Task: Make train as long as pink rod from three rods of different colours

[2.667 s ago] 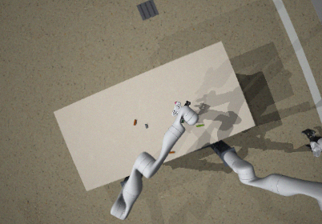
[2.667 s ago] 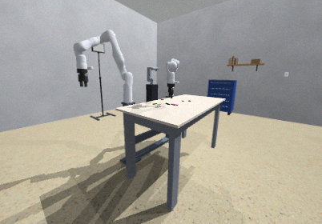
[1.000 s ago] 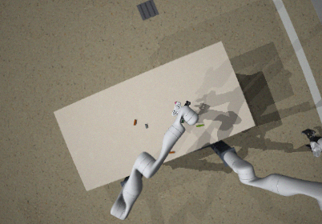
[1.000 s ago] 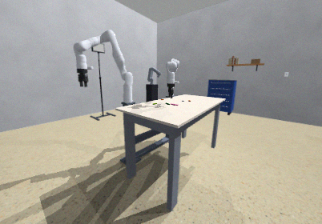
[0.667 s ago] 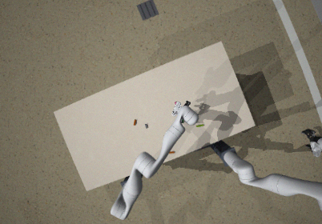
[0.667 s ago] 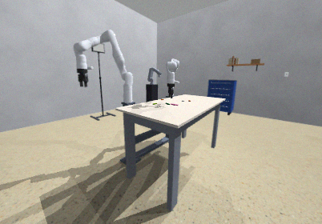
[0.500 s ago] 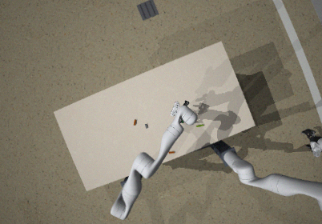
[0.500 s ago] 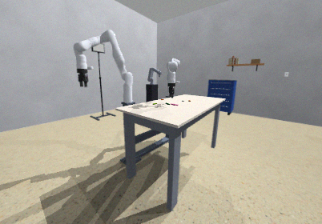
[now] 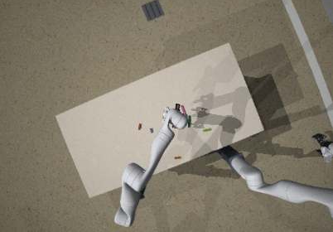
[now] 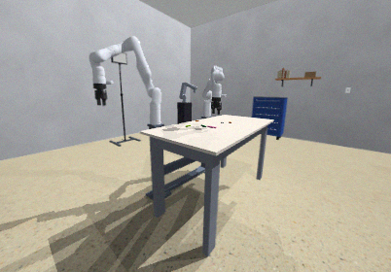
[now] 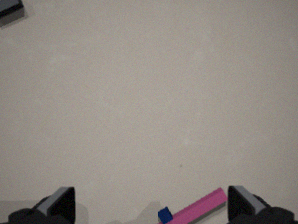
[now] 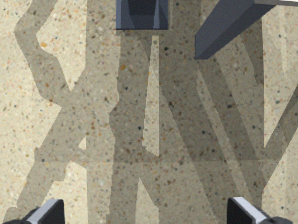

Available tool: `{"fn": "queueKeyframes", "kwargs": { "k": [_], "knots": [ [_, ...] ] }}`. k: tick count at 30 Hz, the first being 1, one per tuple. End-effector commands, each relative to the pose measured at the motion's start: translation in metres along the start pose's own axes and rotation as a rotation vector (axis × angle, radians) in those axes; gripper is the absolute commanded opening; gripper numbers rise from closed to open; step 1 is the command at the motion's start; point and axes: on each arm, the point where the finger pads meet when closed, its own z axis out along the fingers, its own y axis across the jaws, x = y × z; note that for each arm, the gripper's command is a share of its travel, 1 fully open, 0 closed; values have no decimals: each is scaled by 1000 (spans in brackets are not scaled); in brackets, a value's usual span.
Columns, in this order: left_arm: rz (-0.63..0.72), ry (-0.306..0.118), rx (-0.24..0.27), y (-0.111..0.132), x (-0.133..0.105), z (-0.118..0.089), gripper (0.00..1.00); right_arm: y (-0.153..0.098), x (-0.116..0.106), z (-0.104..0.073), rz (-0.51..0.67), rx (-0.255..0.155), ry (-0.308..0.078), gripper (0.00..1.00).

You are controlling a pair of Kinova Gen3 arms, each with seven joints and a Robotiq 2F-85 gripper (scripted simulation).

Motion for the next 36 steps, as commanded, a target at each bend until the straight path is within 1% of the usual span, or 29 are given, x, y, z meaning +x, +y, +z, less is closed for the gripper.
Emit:
{"fn": "queueKeyframes", "kwargs": {
  "k": [1,2,4,10,17,19,23,27,36],
  "knots": [
    [-85,-9,-21,-9,31,-13,1000,0,0,-1,0,0,-2,1000],
    [-85,-9,-21,-9,31,-13,1000,0,0,-1,0,0,-2,1000],
    [-158,-9,-20,-20,56,-20,1000,0,0,-1,0,0,-2,1000],
    [-271,-10,-19,-39,93,-28,1000,0,0,-1,0,0,-2,1000],
    [-416,-10,-16,-69,136,-37,1000,0,0,-1,0,0,-2,1000],
    [-416,-10,-16,-69,136,-37,1000,0,0,-1,0,0,-2,1000],
    [-507,-10,-13,-90,160,-41,1000,0,0,-1,0,0,-2,1000],
    [-547,-10,-13,-99,170,-43,1000,0,0,-1,0,0,-2,1000],
    [-552,-10,-12,-100,171,-43,1000,0,0,-1,0,0,-2,1000]
  ]
}}
